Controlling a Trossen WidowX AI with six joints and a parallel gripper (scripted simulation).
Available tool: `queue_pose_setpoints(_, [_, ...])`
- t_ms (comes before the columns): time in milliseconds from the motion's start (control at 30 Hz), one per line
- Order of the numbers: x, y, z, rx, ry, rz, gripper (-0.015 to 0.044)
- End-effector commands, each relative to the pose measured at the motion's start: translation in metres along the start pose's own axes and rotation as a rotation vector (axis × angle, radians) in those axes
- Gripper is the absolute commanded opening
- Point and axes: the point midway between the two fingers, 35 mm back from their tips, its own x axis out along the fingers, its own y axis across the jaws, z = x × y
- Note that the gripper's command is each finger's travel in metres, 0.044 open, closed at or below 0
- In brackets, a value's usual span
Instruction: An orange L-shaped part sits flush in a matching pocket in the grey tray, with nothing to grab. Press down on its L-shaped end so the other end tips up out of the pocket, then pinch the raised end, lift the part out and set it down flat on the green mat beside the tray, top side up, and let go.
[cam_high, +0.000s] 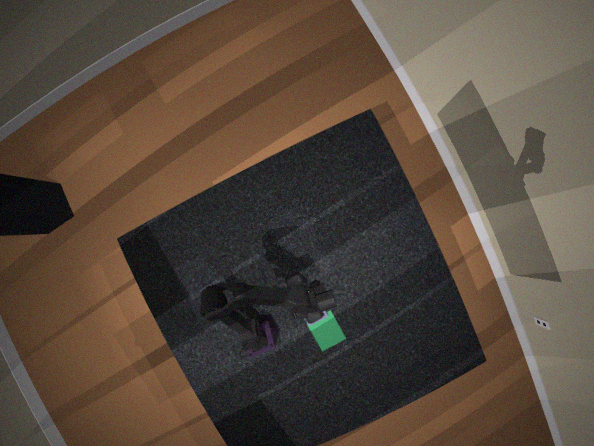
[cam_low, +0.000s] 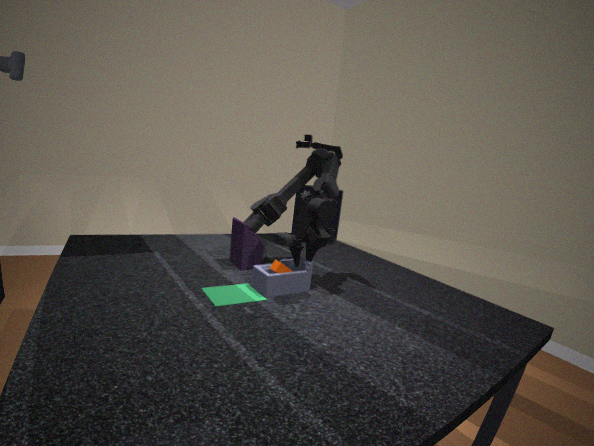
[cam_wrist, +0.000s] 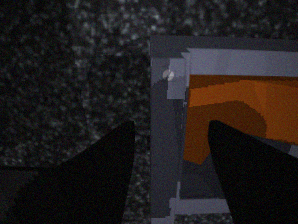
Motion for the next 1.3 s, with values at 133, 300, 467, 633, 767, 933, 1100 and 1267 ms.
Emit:
queue_pose_setpoints(133, [0.015,0.000,-0.002,0.008,0.010,0.007,0.0180])
queue_pose_setpoints(300, [0.022,0.000,-0.002,0.008,0.010,0.007,0.0180])
queue_pose_setpoints(467, [0.030,0.001,-0.003,0.008,0.010,0.008,0.0180])
queue_pose_setpoints(633, [0.034,0.001,-0.003,0.008,0.010,0.009,0.0180])
queue_pose_setpoints(767, [0.034,0.001,-0.003,0.008,0.010,0.009,0.0180])
queue_pose_setpoints(933, [0.034,0.001,-0.003,0.008,0.010,0.009,0.0180])
queue_pose_setpoints(1100, [0.030,0.002,0.000,0.002,-0.004,0.008,0.0180])
queue_pose_setpoints(1267, [0.030,0.002,0.000,0.002,-0.004,0.008,0.0180])
